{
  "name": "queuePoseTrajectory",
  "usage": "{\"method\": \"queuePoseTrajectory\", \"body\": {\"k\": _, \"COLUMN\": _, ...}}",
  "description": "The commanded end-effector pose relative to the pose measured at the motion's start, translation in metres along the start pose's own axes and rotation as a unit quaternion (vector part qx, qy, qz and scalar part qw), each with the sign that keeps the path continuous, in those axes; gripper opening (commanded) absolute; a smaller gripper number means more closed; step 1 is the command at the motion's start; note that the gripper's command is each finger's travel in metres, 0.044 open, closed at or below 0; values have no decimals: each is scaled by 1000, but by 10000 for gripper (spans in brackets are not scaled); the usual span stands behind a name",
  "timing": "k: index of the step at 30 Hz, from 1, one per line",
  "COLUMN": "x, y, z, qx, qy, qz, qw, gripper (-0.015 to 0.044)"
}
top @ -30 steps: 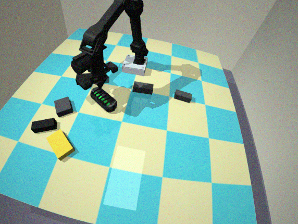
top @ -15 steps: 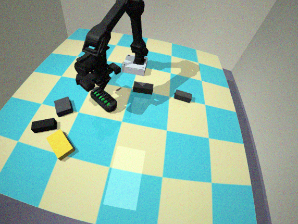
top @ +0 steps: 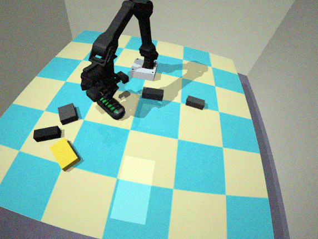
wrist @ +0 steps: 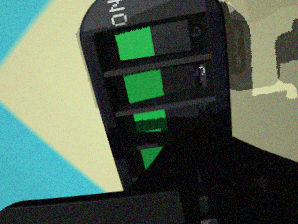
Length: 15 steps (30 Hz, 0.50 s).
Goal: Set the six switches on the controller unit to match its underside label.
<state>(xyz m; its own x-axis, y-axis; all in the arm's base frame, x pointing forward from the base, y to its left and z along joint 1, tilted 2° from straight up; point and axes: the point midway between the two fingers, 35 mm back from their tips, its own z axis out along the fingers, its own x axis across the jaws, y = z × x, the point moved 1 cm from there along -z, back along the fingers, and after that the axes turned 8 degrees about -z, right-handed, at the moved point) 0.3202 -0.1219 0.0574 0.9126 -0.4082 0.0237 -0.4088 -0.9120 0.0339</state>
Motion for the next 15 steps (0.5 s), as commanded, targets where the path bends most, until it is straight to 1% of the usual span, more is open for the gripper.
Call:
{"method": "queuePoseTrajectory", "body": {"k": 1, "x": 0, "y": 0, "z": 7, "qx": 0, "qy": -1, "qz": 1, "qw": 1000, "gripper": 0}}
{"method": "queuePoseTrajectory", "body": {"k": 9, "x": -1, "y": 0, "z": 18, "qx": 0, "qy": -1, "qz": 1, "qw": 1000, "gripper": 0}}
{"method": "queuePoseTrajectory", "body": {"k": 15, "x": -1, "y": 0, "z": 18, "qx": 0, "qy": -1, "qz": 1, "qw": 1000, "gripper": 0}}
